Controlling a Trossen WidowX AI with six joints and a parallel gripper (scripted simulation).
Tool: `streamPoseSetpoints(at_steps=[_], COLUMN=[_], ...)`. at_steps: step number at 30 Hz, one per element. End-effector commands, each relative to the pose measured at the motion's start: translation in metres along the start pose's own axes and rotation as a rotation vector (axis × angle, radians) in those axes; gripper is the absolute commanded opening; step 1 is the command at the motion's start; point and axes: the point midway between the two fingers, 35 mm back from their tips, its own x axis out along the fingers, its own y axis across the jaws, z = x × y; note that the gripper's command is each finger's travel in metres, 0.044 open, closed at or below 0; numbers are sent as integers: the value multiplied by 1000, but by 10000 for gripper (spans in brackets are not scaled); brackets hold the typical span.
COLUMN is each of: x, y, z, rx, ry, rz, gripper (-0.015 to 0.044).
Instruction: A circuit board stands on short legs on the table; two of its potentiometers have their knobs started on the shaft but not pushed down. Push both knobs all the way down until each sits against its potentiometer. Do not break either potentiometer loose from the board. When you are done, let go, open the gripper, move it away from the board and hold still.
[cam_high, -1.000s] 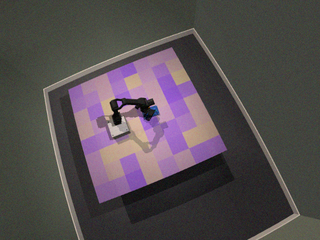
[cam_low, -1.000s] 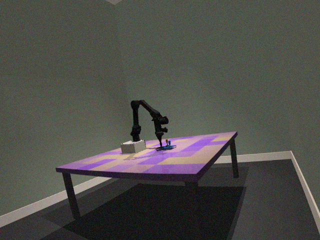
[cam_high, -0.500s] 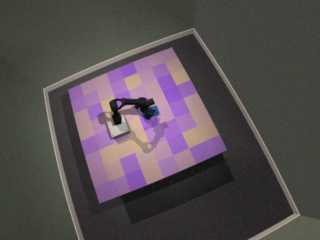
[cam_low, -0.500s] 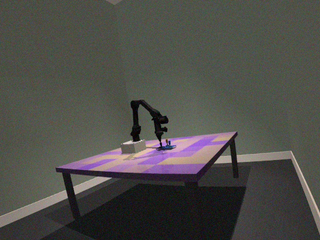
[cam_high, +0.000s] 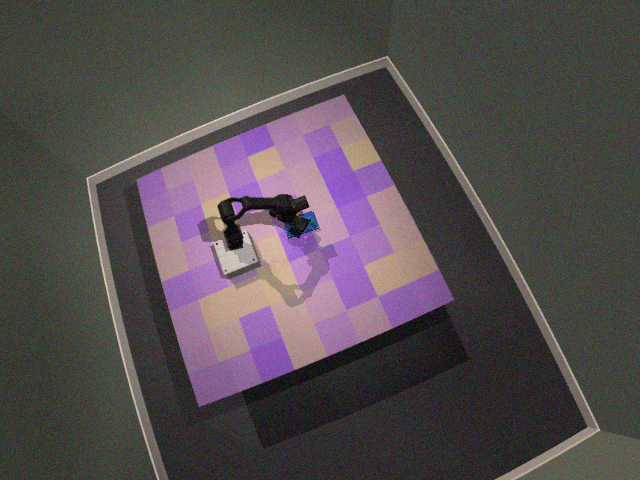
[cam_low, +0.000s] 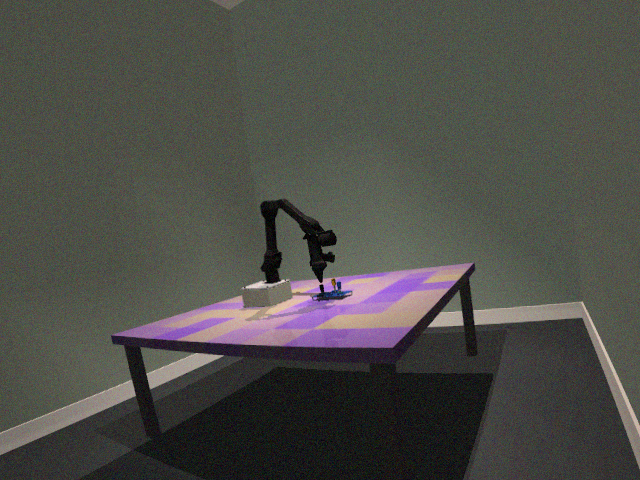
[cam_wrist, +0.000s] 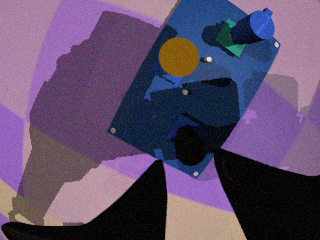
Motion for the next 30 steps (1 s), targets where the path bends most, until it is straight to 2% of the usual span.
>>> streamPoseSetpoints(at_steps=[1, 4, 30], x=[-10, -12, -29], y=[5, 2, -28], z=[11, 14, 44], rx=[39, -32, -927], ry=[-61, -63, -29], rz=[26, 23, -10], gripper=[79, 0, 0])
